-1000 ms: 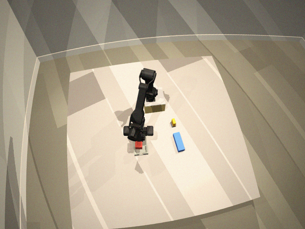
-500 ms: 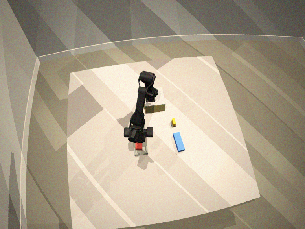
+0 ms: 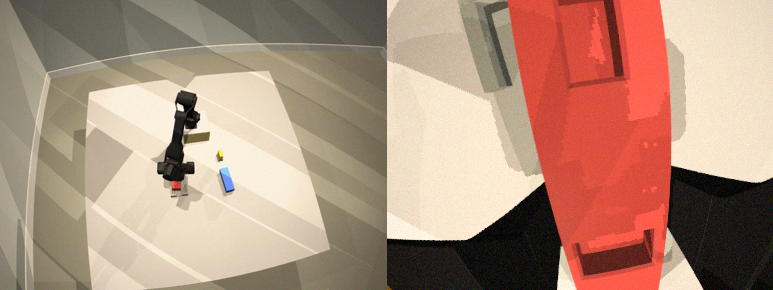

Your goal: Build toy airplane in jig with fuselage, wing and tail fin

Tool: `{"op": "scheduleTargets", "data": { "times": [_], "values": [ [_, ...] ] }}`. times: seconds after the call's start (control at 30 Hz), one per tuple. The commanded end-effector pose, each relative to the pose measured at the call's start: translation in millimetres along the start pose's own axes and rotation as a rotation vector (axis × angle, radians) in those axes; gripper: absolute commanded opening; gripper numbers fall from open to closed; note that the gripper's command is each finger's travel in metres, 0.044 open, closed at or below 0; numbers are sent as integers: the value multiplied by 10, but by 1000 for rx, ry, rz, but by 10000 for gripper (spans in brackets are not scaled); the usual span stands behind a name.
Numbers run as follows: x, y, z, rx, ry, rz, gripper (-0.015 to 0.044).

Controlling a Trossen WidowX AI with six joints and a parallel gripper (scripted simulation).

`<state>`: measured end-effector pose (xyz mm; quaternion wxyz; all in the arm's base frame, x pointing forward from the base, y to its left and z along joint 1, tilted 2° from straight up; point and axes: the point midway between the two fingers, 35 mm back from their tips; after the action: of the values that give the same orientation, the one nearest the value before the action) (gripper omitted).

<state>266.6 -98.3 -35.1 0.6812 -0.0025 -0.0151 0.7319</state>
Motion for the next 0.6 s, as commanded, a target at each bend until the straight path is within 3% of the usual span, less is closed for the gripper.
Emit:
{"op": "scheduleTargets", "data": {
  "times": [0.0,0.53,0.57],
  "values": [
    [-1,-2,4,0,0,0,17],
    [-1,-2,4,0,0,0,437],
    [-1,-2,4,0,0,0,440]
  ]
}}
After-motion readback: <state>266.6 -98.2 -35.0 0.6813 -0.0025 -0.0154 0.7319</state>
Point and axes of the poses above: the point midway between the two fingers, 35 mm back from their tips, its own z axis back along the fingers, its own x axis across the jaws, y = z × x, and after that the axes turned 8 degrees about z, right-handed
